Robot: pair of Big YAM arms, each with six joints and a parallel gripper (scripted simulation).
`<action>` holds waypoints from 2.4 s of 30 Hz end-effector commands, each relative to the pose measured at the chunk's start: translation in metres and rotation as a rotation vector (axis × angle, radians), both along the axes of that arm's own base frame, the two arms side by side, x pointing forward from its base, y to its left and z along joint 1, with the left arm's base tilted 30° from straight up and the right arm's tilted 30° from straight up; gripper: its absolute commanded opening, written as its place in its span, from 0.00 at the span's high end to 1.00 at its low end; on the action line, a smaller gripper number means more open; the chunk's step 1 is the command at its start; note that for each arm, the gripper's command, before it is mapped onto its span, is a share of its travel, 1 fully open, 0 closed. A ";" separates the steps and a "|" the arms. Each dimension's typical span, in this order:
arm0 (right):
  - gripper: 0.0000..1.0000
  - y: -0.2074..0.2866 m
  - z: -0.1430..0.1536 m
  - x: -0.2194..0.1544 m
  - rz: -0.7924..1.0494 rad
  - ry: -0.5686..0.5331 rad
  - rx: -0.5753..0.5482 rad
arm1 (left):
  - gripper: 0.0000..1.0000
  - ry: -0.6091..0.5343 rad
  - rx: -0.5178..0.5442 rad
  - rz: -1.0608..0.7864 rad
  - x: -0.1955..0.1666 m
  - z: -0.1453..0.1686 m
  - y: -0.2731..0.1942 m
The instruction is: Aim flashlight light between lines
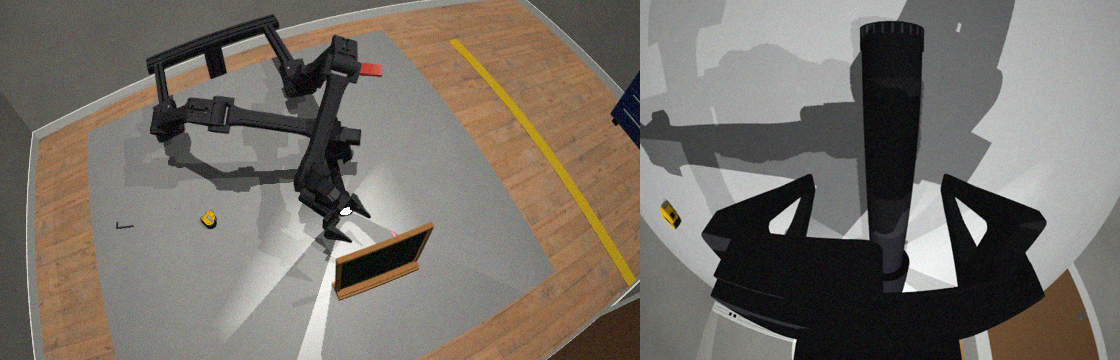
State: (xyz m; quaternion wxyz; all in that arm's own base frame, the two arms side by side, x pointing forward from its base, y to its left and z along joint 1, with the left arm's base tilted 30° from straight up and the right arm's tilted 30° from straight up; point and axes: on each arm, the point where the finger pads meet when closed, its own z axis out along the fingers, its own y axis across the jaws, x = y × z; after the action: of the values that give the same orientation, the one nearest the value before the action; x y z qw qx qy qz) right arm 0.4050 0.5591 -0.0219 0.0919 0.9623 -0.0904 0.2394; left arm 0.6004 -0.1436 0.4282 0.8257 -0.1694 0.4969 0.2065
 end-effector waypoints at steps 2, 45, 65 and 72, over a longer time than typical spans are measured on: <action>0.00 0.029 0.034 -0.012 0.027 -0.031 0.058 | 0.00 -0.044 -0.020 -0.006 -0.004 0.022 -0.002; 0.00 -0.024 0.036 -0.013 -0.028 -0.029 0.046 | 0.00 -0.043 -0.019 0.005 0.002 0.023 0.000; 0.00 -0.105 0.061 -0.040 -0.029 -0.036 0.050 | 0.00 -0.043 -0.019 0.005 0.002 0.023 0.000; 0.00 -0.146 0.089 -0.041 -0.174 -0.086 0.194 | 0.00 -0.043 -0.019 0.005 0.002 0.023 0.000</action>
State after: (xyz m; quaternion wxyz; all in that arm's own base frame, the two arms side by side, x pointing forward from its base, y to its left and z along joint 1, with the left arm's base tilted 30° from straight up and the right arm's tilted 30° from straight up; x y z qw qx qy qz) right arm 0.3285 0.4511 0.0244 0.0821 0.9614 -0.0961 0.2444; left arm 0.6004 -0.1436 0.4282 0.8257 -0.1694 0.4969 0.2065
